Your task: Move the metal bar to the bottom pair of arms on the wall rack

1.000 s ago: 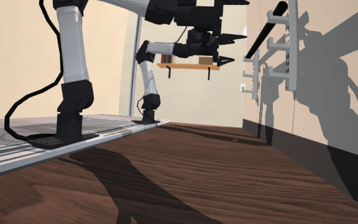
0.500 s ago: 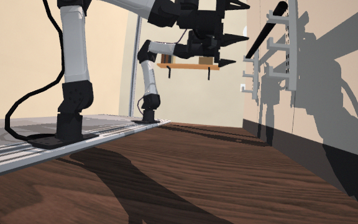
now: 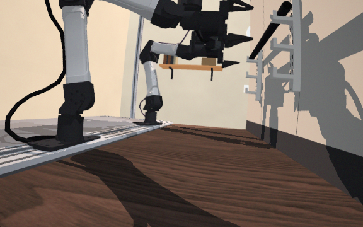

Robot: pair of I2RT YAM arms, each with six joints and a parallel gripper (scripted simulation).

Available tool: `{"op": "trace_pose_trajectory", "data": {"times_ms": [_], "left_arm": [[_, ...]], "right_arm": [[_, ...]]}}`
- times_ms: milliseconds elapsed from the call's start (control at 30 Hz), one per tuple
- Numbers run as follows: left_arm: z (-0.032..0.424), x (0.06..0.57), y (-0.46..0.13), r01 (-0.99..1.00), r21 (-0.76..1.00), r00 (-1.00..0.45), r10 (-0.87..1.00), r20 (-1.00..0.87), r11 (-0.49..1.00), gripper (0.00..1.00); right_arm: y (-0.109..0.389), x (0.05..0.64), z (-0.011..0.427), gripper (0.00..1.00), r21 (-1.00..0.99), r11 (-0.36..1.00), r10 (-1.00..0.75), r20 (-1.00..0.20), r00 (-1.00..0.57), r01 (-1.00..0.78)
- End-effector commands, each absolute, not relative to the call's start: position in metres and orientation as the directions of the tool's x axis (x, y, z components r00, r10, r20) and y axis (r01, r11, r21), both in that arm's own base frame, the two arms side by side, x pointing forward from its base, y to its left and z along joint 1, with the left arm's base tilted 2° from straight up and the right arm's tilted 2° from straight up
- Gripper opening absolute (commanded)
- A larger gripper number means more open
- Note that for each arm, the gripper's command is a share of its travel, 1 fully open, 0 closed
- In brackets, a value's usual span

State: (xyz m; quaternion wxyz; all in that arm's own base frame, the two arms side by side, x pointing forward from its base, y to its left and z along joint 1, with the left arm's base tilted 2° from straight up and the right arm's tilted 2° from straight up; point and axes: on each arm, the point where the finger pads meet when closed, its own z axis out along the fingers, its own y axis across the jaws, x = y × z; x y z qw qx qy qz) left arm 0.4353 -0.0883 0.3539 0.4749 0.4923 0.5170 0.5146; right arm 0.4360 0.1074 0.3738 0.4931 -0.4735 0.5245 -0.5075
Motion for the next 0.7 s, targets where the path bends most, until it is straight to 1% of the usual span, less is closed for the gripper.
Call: {"op": "trace_pose_trajectory", "data": {"times_ms": [0, 667], "left_arm": [[0.3484, 0.4377, -0.0931, 0.025, 0.999, -0.061, 0.998, 0.034, -0.033, 1.0], [0.3443, 0.4394, -0.0965, 0.029, 0.999, -0.058, 0.997, 0.046, -0.045, 1.0]], "right_arm": [[0.1092, 0.4389, 0.3795, 1.0, -0.999, 0.032, -0.997, -0.034, -0.075, 0.016], [0.1105, 0.4409, 0.3834, 1.0, -0.999, 0.031, -0.996, -0.032, -0.081, 0.025]]}}
